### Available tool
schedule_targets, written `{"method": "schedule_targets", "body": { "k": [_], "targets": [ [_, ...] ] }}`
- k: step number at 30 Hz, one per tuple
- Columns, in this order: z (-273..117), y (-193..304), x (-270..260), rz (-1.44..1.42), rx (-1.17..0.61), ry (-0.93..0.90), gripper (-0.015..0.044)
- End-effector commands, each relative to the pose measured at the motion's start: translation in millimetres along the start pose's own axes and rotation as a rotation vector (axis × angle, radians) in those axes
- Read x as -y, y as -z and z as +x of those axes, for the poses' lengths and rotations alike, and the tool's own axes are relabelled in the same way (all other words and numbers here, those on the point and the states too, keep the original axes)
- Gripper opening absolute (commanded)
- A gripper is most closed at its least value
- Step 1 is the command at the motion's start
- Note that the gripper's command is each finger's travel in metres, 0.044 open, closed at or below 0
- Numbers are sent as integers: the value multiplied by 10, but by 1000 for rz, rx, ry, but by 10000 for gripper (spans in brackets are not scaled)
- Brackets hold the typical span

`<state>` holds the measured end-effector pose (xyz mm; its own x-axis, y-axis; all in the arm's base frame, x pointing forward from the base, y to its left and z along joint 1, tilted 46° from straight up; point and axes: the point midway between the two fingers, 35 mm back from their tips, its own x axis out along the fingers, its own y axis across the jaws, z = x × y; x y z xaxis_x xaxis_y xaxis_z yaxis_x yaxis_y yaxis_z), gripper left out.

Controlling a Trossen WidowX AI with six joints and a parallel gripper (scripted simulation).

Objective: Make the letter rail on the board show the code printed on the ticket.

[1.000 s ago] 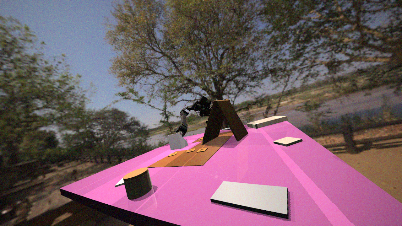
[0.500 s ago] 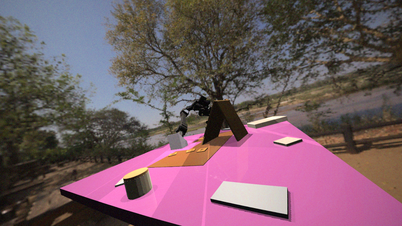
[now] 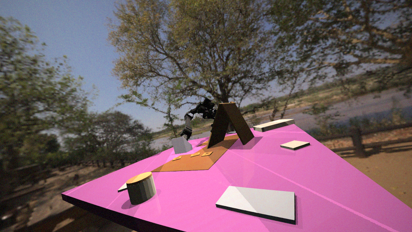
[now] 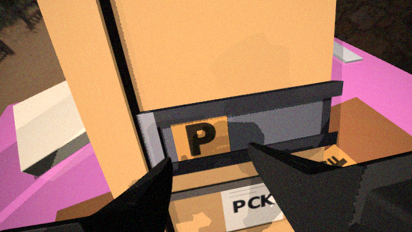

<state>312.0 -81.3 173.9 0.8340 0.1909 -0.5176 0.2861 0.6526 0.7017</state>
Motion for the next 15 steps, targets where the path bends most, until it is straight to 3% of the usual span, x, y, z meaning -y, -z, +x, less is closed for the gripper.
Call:
{"method": "schedule_targets", "body": {
  "k": [1, 15],
  "targets": [
    [-29, -1, -16, -5, 1, -5, 295],
    [-82, -2, -47, -5, 1, -4, 295]
  ]
}}
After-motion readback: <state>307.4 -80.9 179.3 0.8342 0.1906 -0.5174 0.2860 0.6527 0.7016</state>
